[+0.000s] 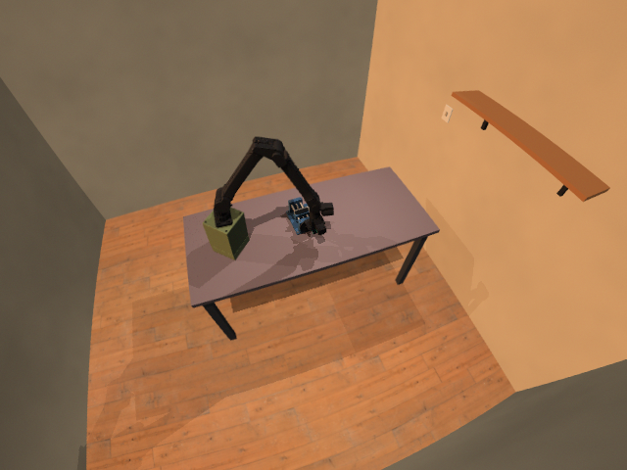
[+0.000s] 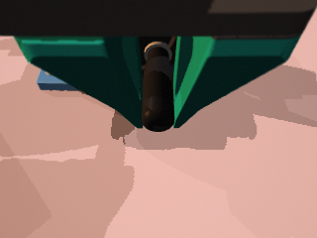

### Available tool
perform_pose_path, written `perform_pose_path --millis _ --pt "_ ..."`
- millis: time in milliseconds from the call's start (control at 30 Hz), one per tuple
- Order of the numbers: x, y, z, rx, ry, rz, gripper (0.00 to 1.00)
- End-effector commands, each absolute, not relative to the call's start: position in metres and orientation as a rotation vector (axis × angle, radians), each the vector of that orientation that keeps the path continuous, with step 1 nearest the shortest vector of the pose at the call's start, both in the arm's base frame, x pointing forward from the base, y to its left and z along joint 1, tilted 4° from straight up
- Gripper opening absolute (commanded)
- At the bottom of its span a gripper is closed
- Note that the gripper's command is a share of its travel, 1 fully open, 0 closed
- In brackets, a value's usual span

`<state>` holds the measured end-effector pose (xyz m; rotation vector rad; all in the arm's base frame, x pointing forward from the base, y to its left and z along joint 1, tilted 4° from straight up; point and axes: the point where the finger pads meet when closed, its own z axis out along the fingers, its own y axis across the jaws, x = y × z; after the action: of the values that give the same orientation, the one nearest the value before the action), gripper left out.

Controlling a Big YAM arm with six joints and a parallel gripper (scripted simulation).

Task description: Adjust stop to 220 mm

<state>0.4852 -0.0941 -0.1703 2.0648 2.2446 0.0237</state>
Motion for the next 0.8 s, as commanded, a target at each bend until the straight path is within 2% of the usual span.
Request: perform_pose_path --millis 0,767 --pt "0.4753 -0.1027 -0.1856 2.076 2.25 -0.001 0.06" --pt "0.4796 -0.1034 -0.1836 2.072 2.246 0.004 0.06"
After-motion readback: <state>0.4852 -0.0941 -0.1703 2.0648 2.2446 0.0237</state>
